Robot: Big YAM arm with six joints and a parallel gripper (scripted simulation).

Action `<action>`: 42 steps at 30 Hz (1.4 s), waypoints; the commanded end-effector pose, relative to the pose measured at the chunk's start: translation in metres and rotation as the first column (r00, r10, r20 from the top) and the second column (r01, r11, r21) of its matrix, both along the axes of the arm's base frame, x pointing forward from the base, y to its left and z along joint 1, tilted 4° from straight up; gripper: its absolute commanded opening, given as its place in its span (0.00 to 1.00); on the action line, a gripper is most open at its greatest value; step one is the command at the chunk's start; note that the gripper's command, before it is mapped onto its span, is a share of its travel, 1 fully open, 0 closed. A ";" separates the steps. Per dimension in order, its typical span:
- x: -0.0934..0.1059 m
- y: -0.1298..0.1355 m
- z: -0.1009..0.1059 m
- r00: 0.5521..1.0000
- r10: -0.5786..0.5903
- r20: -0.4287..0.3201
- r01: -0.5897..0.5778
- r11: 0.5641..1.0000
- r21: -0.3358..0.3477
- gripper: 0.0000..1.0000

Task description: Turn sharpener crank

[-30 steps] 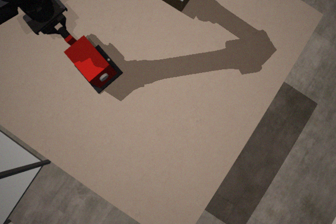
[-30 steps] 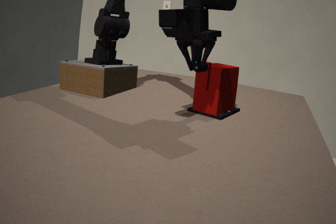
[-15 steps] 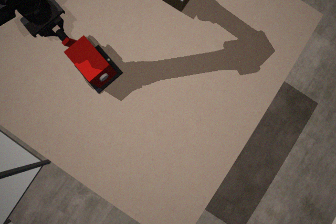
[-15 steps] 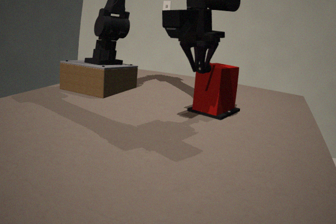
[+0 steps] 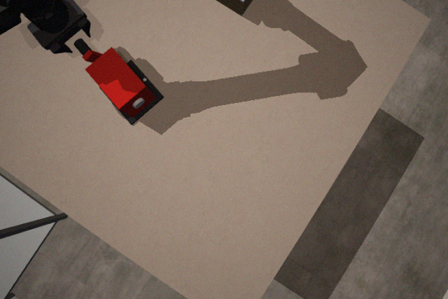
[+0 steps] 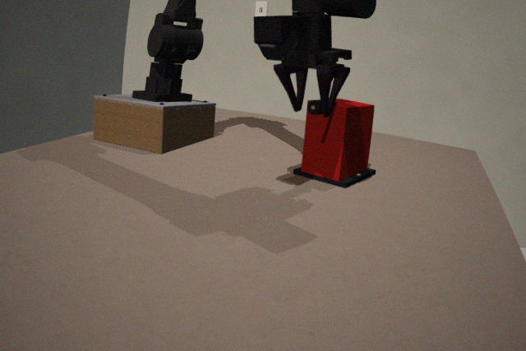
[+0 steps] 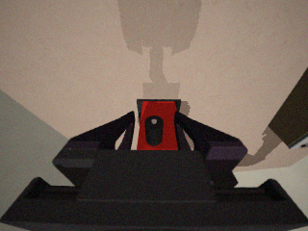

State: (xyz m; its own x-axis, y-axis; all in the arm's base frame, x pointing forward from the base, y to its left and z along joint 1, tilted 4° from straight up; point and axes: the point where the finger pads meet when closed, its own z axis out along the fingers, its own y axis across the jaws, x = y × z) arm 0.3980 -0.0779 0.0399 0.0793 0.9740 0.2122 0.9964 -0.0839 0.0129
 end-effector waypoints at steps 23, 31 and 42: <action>0.024 -0.002 0.037 0.998 0.003 0.060 -0.002 1.000 -0.017 0.51; 0.022 -0.010 0.059 0.998 0.002 0.064 -0.001 1.000 -0.020 0.51; 0.020 -0.014 0.084 0.998 -0.001 0.066 0.002 1.000 -0.021 0.51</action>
